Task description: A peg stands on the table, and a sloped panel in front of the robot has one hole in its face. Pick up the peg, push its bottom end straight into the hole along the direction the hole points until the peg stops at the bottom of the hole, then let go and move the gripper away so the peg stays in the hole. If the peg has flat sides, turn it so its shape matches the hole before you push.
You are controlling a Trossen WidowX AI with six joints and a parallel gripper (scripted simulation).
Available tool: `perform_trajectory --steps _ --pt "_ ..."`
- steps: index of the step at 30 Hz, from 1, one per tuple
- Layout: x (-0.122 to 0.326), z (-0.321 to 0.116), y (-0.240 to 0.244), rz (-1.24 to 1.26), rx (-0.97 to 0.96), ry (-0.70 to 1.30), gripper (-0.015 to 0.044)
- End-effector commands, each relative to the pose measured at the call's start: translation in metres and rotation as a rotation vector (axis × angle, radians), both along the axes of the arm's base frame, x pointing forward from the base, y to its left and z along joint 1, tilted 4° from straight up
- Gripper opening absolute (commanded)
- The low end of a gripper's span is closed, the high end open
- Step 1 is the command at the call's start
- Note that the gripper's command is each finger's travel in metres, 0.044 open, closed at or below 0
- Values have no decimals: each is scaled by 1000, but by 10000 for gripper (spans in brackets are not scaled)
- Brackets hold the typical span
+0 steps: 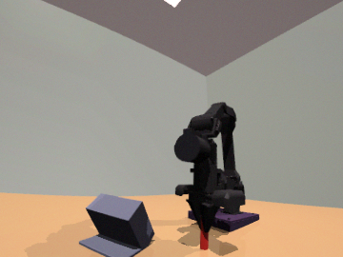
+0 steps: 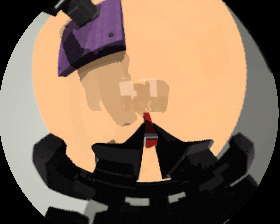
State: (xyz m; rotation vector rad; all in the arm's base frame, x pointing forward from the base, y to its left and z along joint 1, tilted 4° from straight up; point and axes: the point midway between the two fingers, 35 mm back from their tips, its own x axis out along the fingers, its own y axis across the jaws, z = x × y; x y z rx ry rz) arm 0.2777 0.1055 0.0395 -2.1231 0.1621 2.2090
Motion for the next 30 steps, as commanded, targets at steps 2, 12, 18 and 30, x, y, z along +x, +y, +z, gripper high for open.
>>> perform_trajectory --steps 2,12,18,30 --pt "1 6 0 0 0 0 0" --pt "5 44 2 2 3 -1 0" --pt "6 66 2 4 4 -1 0" --pt "8 78 -3 -55 23 -6 0"
